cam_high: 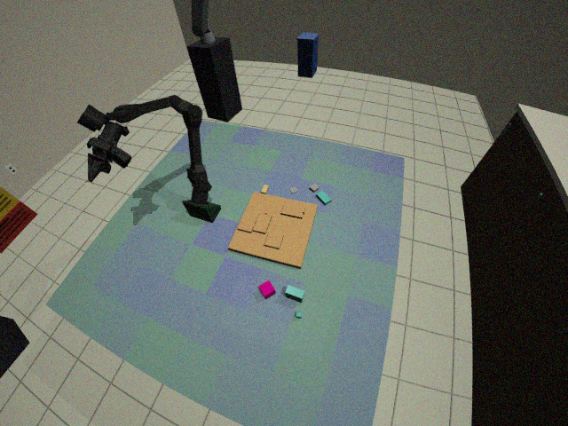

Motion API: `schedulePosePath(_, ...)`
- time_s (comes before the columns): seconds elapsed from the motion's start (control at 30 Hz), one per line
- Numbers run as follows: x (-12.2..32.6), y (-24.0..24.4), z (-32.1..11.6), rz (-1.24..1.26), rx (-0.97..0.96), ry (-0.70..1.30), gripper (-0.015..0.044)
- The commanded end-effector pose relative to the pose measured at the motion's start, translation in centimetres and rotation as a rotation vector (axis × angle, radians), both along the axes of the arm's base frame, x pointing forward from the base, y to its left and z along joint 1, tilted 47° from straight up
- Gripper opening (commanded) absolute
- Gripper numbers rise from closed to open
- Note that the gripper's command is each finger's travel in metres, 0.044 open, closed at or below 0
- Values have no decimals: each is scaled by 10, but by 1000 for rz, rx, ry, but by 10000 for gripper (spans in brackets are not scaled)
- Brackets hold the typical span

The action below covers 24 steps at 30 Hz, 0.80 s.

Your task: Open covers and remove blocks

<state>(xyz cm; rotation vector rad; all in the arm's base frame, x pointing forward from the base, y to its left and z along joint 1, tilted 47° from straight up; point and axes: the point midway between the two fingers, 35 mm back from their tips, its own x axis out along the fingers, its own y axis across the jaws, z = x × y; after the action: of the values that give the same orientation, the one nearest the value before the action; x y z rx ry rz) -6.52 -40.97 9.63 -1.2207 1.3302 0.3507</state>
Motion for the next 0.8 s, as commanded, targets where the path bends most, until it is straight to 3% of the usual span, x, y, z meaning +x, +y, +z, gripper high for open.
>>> schedulePosePath(0.0, 23, 1, -8, -8, 54, -46, 0)
schedulePosePath(0.77, 136, 25, -34, -22, 308, -202, 0)
